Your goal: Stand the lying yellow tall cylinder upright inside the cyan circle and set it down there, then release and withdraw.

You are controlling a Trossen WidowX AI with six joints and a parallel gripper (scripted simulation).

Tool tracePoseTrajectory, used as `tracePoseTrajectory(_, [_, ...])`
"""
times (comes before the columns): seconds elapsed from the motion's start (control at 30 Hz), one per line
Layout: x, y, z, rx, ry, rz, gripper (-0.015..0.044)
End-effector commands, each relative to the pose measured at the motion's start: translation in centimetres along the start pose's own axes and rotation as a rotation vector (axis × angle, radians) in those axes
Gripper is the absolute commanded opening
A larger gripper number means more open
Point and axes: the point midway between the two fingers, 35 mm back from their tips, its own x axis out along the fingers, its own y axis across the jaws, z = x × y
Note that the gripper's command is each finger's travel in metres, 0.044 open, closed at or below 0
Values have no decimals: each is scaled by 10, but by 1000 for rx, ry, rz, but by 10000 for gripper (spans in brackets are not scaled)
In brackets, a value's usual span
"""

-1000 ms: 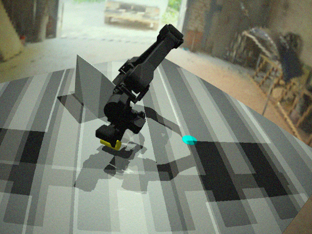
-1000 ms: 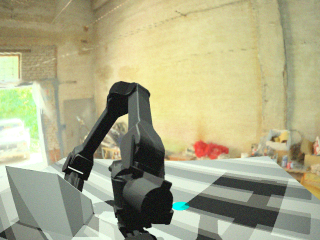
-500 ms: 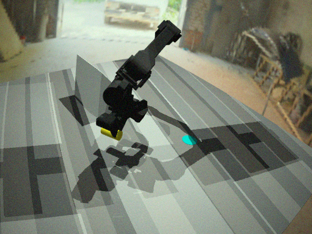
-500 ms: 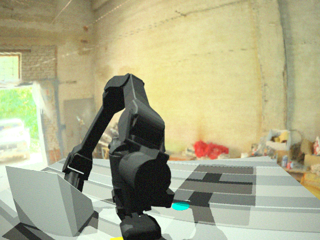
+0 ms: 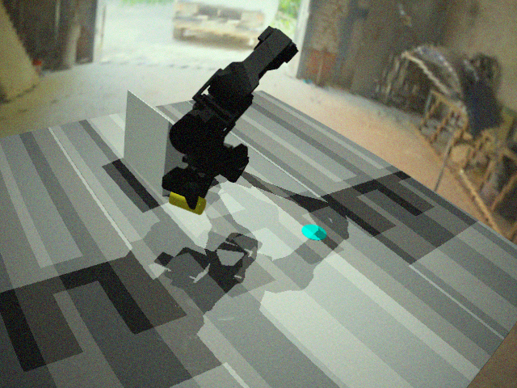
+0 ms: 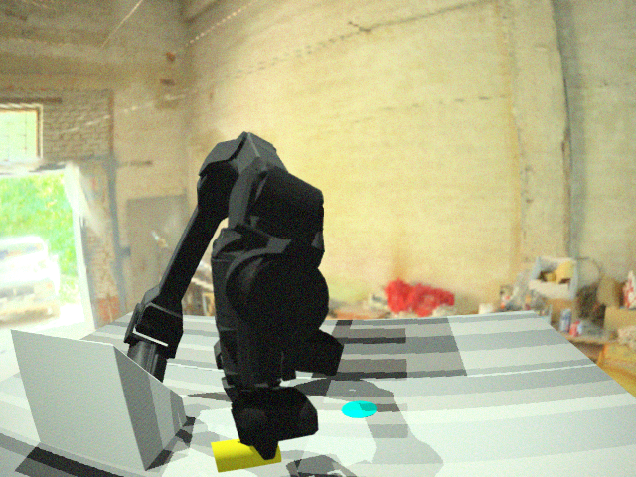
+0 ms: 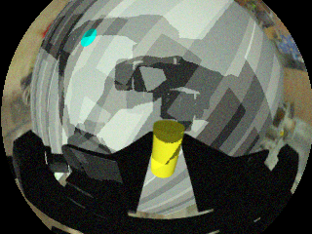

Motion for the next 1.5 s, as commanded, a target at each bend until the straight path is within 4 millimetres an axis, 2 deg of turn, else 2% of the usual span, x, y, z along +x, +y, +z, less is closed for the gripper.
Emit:
tracePoseTrajectory(0.0, [-8, 2, -1, -12, 5, 3, 105])
tracePoseTrajectory(0.13, [-10, 2, 1, -6, 6, 3, 105])
tracePoseTrajectory(0.63, [-18, 21, 40, 129, 12, -13, 105])
tracePoseTrajectory(1.47, [-27, 65, 102, 351, 10, -29, 105])
